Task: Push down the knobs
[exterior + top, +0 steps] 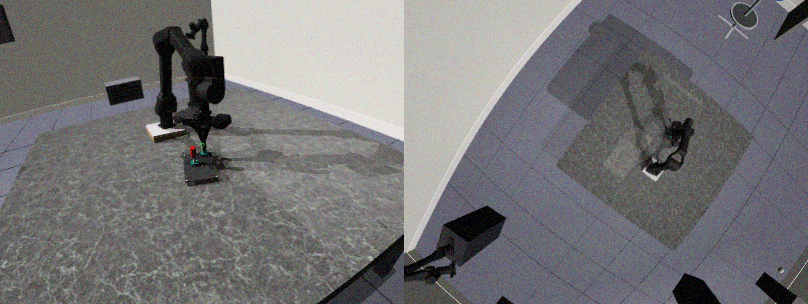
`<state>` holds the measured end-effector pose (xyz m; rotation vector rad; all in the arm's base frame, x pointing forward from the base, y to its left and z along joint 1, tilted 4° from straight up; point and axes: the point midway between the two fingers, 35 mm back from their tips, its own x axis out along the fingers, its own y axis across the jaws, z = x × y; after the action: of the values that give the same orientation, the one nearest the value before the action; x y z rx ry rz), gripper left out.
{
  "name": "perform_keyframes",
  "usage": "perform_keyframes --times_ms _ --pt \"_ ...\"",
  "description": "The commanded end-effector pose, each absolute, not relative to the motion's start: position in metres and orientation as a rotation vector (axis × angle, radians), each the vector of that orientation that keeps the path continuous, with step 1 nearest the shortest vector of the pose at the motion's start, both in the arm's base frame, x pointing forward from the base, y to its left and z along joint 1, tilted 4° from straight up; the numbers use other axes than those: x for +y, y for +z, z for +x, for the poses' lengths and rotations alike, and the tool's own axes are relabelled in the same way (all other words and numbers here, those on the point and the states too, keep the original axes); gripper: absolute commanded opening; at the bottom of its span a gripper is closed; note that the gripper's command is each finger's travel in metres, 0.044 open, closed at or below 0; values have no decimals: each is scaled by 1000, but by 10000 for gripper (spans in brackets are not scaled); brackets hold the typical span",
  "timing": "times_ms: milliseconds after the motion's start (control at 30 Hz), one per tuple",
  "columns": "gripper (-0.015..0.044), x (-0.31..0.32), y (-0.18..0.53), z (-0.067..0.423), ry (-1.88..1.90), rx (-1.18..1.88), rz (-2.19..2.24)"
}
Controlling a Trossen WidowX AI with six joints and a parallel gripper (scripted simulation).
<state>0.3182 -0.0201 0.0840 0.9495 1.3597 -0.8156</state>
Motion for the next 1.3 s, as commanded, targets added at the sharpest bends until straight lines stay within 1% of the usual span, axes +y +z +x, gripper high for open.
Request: perform_keyframes --times_ms 0,367,633,900,1267 --pt "0 -21 87 318 -823 1365 947" --pt "0 -22 102 317 -823 1365 947" --pt "210 -21 96 315 -829 1376 948" --pt "0 -22 109 331 -680 1339 887" --pt "0 -29 114 333 -416 1414 581"
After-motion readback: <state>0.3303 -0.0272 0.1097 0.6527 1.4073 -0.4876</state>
